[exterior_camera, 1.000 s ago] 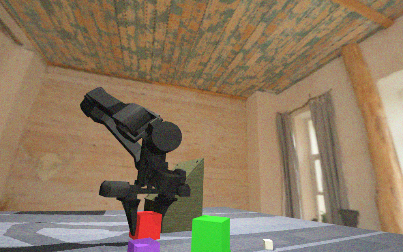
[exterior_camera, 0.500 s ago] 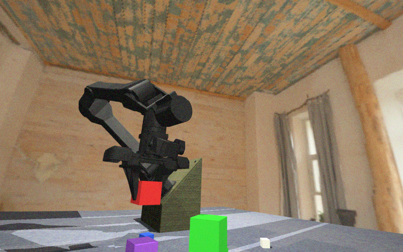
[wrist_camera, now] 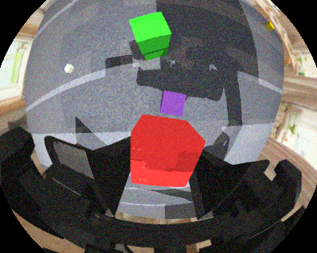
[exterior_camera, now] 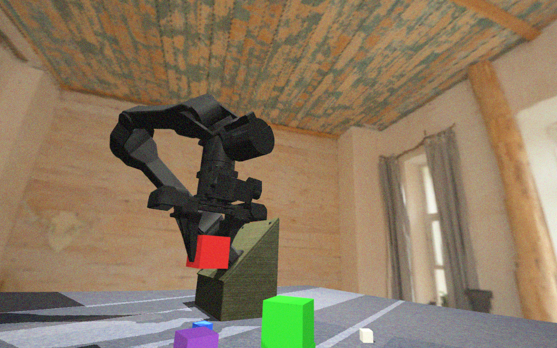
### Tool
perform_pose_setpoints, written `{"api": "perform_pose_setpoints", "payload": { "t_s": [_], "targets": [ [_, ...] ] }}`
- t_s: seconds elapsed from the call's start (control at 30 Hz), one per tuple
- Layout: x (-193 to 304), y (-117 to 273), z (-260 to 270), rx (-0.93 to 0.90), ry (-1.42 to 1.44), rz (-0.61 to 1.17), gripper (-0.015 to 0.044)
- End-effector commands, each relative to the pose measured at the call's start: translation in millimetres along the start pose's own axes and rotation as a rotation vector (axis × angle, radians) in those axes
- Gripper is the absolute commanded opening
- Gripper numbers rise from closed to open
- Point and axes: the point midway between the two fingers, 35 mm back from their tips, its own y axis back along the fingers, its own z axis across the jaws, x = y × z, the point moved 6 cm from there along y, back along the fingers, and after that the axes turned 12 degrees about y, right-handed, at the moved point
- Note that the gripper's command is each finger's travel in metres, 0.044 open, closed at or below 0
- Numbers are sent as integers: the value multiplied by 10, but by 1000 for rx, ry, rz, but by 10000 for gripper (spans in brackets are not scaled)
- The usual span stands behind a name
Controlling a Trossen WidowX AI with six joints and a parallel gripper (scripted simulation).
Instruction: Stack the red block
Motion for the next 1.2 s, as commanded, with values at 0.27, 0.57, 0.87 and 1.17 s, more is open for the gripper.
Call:
{"api": "perform_pose_setpoints", "payload": {
  "t_s": [0.27, 0.57, 0.87, 1.17],
  "targets": [
    [-493, 60, -38, -11, -1, -4, 0],
    [-891, 64, -32, -4, -6, -6, 0],
    [-1282, 29, 25, 2, -10, -8, 0],
    [-1461, 43, 70, 6, -13, -9, 0]
  ]
}}
